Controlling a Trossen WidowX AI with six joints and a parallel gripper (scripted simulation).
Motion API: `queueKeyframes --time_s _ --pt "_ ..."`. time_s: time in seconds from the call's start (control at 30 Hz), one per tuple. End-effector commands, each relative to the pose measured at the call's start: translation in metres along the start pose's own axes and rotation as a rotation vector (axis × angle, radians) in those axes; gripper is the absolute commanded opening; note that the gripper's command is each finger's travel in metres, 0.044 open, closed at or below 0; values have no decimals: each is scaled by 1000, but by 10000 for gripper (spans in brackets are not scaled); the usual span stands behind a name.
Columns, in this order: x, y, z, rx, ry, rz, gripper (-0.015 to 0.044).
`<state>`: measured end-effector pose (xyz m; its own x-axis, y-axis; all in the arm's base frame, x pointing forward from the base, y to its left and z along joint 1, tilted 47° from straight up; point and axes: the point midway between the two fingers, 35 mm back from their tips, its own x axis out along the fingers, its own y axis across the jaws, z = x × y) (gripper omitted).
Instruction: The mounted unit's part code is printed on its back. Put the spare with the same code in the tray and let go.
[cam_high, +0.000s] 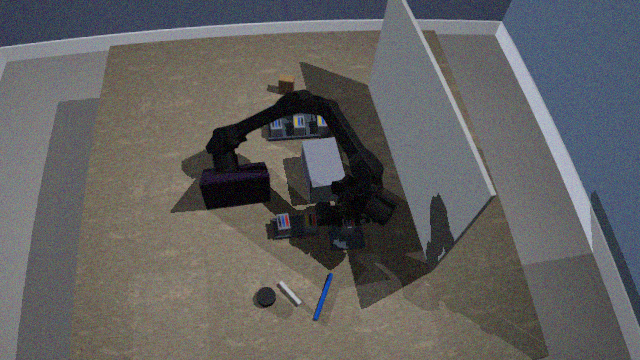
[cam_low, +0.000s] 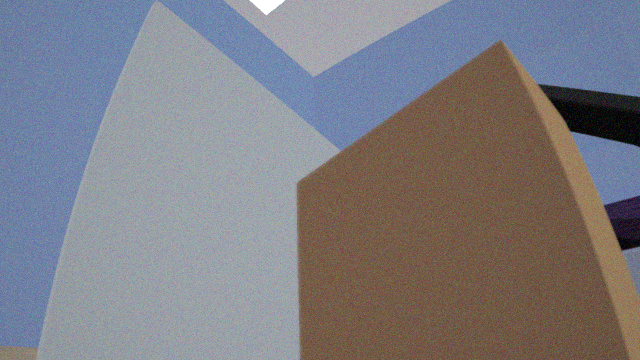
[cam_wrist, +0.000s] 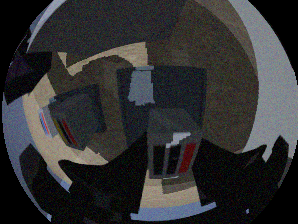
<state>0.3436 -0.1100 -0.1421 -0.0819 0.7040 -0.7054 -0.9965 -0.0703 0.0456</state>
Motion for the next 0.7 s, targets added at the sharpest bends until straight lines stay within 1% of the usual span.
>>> queueKeyframes --time_s 0.0,0.27,0.67 --pt "3 0 1 4 -4 -4 0" --pt "8 1 1 4 -5 -4 0" --pt "6 1 1 0 -1 0 315"
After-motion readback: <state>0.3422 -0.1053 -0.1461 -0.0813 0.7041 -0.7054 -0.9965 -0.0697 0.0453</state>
